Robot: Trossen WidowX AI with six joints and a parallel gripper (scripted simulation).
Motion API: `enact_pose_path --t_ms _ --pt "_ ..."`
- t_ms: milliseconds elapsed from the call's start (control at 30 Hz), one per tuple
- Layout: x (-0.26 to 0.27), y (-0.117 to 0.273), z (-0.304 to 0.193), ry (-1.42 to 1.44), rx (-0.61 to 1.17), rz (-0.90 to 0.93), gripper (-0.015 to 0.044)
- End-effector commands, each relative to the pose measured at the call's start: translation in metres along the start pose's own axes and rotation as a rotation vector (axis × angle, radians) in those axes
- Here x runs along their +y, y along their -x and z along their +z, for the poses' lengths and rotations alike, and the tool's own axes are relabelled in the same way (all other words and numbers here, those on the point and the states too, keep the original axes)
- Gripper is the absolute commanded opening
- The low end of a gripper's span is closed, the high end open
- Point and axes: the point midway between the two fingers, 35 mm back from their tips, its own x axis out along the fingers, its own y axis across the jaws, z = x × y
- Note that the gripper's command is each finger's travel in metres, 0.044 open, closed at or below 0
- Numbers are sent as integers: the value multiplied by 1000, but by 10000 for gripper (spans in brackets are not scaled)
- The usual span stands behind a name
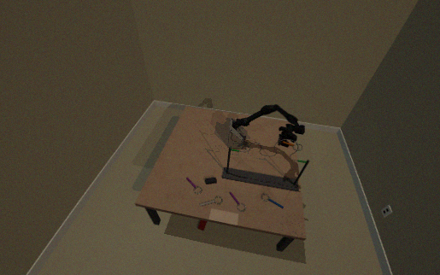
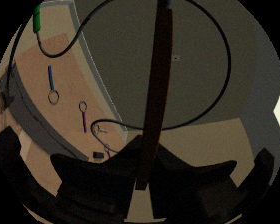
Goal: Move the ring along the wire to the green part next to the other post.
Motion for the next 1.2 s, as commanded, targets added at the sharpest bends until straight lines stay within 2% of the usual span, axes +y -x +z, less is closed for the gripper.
enact_pose_path --t_ms 0,1167 --pt "1 0 1 -58 -3 33 -150" --pt "15 1 4 -434 -24 272 -150"
